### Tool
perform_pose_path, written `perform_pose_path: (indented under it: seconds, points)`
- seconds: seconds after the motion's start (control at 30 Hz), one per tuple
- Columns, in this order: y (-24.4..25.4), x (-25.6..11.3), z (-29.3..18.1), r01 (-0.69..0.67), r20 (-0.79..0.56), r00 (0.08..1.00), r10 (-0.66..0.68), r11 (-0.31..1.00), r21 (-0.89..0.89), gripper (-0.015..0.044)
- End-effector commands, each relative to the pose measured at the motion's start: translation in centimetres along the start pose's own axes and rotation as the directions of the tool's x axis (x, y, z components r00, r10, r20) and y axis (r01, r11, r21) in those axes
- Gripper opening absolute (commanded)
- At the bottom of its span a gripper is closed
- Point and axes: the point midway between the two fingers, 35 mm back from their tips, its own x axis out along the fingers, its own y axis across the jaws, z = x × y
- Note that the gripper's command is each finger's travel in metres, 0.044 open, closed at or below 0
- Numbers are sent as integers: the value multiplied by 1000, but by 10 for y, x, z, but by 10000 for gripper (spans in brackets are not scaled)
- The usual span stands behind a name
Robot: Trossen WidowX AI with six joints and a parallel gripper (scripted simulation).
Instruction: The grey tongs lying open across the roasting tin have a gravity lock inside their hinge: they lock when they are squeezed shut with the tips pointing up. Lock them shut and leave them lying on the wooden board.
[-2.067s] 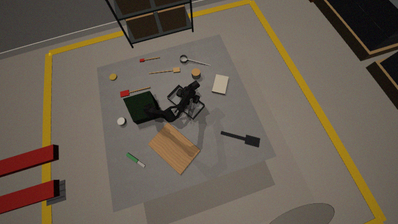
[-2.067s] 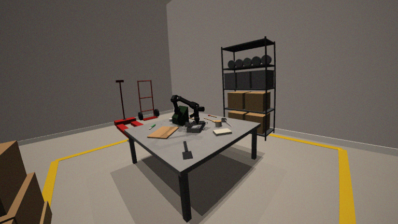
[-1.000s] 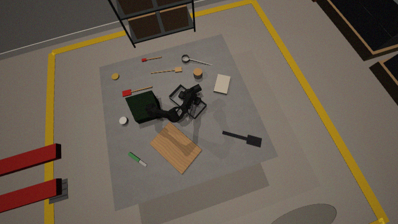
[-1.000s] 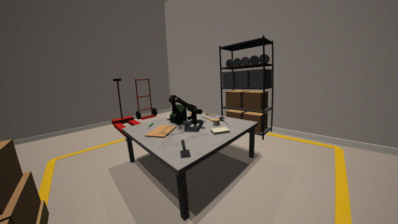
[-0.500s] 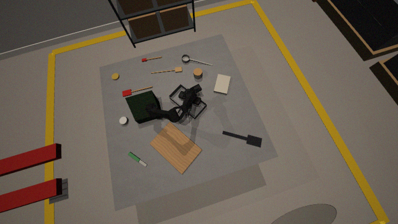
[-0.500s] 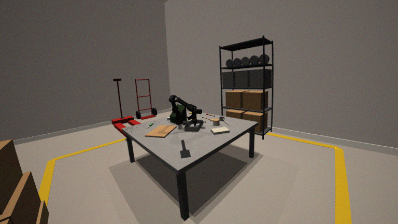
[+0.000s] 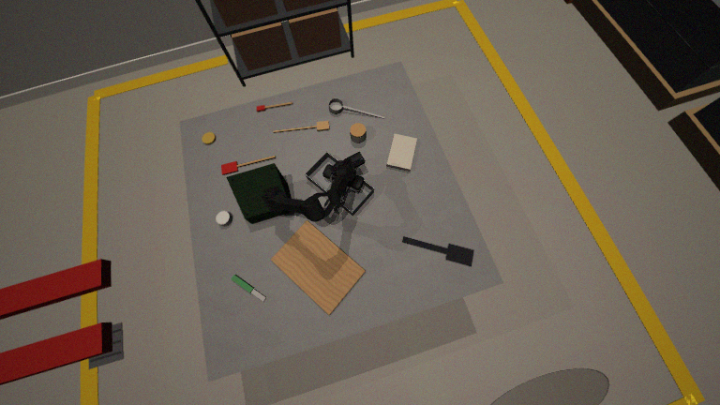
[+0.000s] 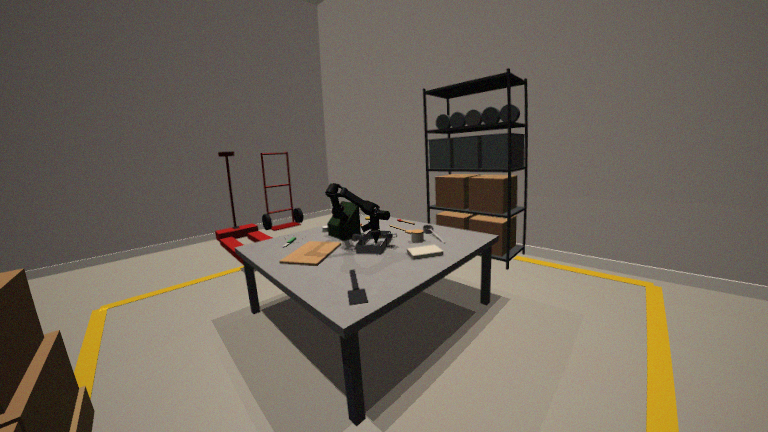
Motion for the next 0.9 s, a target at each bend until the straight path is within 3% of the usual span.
perform_pose_path:
  seconds: [0.0, 0.43, 0.63, 0.87]
  points:
    - [1, 0, 0, -1, -2, 1000, 1, 1000, 3, 102]
    - [1, 0, 0, -1, -2, 1000, 1, 1000, 3, 15]
    - [1, 0, 0, -1, -2, 1000, 1, 1000, 3, -142]
    - [1, -8, -2, 0, -3, 1000, 0, 1000, 2, -150]
